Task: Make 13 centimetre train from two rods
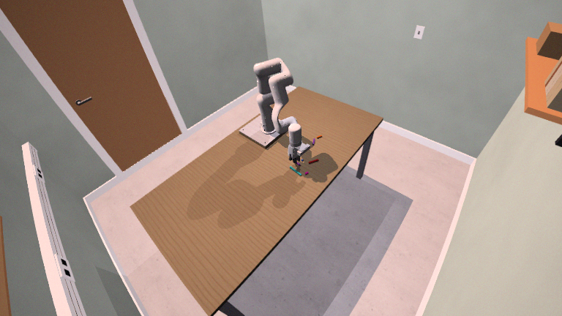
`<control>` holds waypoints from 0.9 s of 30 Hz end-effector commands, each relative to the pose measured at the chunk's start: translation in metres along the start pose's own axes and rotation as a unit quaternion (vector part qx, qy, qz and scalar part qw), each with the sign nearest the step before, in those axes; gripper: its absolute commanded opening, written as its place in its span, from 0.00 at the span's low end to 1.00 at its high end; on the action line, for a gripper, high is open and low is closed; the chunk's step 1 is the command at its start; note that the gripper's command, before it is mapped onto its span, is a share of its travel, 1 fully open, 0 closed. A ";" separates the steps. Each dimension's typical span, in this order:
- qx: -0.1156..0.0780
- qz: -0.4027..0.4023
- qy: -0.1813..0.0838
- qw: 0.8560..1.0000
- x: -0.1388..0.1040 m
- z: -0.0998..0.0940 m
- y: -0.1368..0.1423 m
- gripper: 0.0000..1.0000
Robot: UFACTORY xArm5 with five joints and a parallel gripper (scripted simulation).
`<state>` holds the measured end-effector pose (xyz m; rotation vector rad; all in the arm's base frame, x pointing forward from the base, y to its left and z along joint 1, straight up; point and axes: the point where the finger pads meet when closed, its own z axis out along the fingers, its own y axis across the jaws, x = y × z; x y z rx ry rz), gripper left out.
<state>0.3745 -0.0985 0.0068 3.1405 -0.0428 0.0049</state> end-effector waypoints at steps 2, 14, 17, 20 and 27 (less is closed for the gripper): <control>0.000 0.000 0.002 1.000 0.001 0.002 0.000 0.24; 0.000 0.000 0.002 1.000 0.001 0.010 0.000 0.24; 0.000 0.000 0.002 1.000 0.001 0.011 0.000 0.24; 0.000 0.000 0.002 1.000 0.001 0.012 0.000 0.24; 0.000 0.000 0.002 1.000 0.001 0.013 0.000 0.24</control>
